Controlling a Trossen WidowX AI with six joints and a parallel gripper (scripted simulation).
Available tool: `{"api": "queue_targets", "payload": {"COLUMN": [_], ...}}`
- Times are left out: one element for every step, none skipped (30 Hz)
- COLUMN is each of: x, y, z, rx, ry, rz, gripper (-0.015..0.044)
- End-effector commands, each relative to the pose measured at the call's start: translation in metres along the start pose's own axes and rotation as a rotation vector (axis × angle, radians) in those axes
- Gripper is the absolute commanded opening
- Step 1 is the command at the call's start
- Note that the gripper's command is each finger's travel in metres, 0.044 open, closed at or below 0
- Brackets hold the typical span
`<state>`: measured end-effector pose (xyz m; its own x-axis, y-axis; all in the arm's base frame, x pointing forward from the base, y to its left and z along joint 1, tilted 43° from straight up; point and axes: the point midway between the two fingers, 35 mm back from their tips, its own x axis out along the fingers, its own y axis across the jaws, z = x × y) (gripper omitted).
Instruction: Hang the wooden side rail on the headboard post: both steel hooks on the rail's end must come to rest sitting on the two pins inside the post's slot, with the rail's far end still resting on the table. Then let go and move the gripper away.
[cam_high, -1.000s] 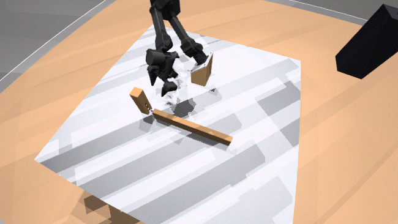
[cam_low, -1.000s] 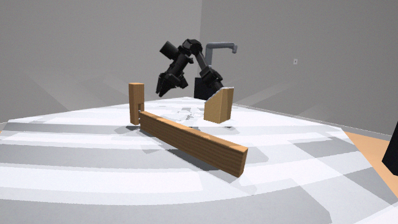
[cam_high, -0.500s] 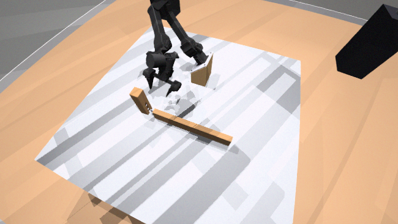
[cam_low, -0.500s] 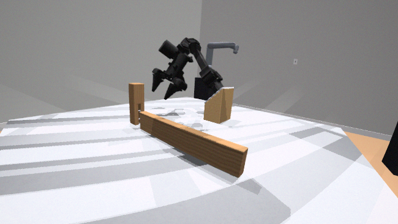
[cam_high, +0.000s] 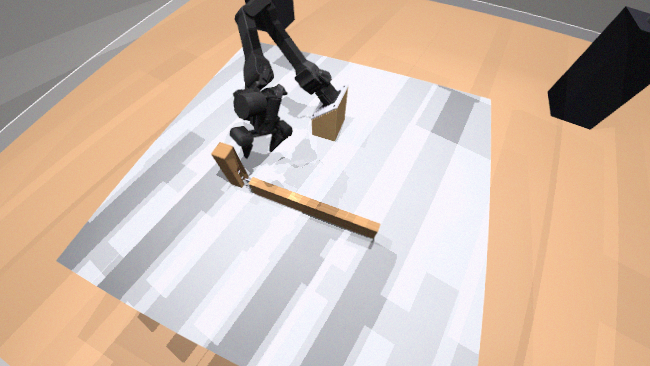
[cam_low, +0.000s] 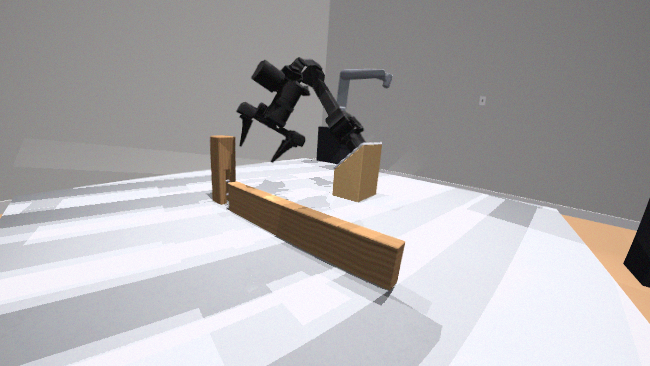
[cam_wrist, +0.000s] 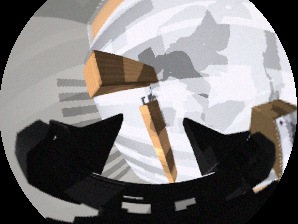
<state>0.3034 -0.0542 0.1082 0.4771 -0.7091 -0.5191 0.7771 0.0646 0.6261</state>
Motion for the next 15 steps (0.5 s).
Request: {"api": "queue_targets", "payload": {"x": [-0.002,-0.002,-0.002,-0.002,-0.003,-0.003,-0.003,-0.003,-0.004,-0.004,-0.004,-0.004,-0.005,-0.005,-0.005], "y": [0.011,0.012,0.013,0.013,0.014,0.015,0.016,0.016,0.017,0.018,0.019,0.019,0.02,0.021,0.021], "z": [-0.01,-0.011,-0.011,-0.012,-0.012,-0.013,-0.013,-0.014,-0.015,-0.015,-0.016,-0.016,-0.016,-0.017,-0.017], "rx": [-0.664,-0.755,-0.845,-0.936,-1.027,-1.118,-1.208,-1.299,-1.39,-1.48,-1.571,-1.661,-1.752,-1.842,-1.931], "ry": [0.028,0.032,0.037,0.042,0.047,0.053,0.059,0.066,0.074,0.081,0.09,0.099,0.109,0.119,0.129], "rz": [-0.036,-0.042,-0.047,-0.051,-0.056,-0.061,-0.065,-0.069,-0.072,-0.076,-0.079,-0.082,-0.084,-0.086,-0.088], "gripper": [0.044,0.044,0.044,0.044,0.044,0.044,0.044,0.044,0.044,0.044,0.044,0.044,0.044,0.044,0.044]}}
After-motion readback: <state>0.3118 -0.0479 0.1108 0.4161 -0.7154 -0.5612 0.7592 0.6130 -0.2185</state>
